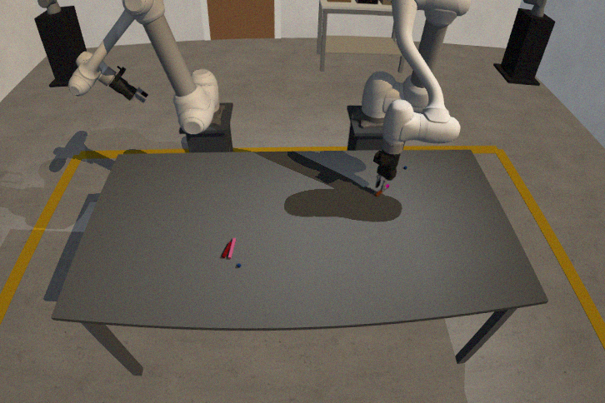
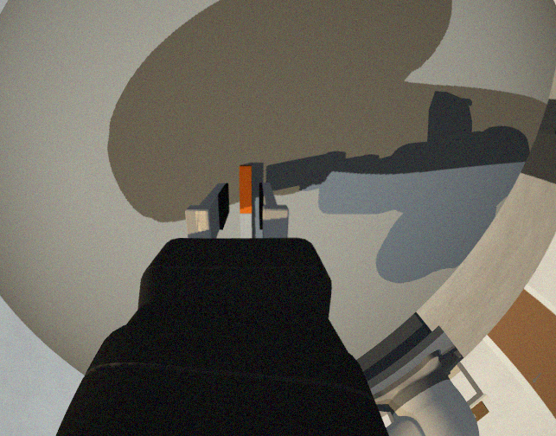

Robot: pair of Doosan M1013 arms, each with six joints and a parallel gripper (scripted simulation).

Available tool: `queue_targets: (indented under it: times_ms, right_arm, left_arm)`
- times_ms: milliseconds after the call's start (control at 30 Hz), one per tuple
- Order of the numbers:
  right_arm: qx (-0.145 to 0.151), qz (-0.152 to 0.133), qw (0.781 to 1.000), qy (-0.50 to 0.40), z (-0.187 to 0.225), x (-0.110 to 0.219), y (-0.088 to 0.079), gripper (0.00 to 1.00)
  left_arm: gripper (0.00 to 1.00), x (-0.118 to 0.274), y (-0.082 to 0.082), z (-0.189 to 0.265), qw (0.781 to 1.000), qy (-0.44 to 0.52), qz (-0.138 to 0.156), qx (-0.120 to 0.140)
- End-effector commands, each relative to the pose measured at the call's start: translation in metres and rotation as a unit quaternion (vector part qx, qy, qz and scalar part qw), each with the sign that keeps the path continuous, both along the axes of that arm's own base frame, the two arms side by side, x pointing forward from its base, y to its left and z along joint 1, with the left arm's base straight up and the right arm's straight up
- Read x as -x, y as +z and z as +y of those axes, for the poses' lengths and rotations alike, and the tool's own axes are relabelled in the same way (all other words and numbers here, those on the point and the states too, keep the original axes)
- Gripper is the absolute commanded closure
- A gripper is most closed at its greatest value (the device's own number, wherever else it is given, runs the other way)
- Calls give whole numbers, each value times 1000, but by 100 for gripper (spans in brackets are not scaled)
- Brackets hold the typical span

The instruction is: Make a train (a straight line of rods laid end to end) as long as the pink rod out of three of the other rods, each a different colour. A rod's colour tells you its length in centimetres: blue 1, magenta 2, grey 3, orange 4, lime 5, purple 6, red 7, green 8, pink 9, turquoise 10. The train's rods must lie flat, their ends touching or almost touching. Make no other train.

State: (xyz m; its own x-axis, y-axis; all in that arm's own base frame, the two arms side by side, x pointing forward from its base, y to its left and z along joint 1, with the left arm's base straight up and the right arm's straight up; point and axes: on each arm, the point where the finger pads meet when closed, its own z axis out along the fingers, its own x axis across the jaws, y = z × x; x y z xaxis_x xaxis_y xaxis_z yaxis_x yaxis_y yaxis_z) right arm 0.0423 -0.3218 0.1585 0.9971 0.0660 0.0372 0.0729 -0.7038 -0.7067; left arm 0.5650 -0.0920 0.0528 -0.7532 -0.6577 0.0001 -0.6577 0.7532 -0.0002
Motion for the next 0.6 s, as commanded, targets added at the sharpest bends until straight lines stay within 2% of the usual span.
queue_targets:
  times_ms: [0, 200, 533, 567]
  right_arm:
    - [0, 0, 1000, 0, 0, 0, 0, 0]
    - [0, 0, 1000, 0, 0, 0, 0, 0]
    - [0, 0, 1000, 0, 0, 0, 0, 0]
    - [0, 0, 1000, 0, 0, 0, 0, 0]
  left_arm:
    - [46, 0, 18, 0, 1000, 0, 0, 0]
    - [46, 0, 48, 0, 1000, 0, -1, 0]
    - [46, 0, 60, 0, 1000, 0, -1, 0]
    - [0, 0, 60, 0, 1000, 0, -1, 0]
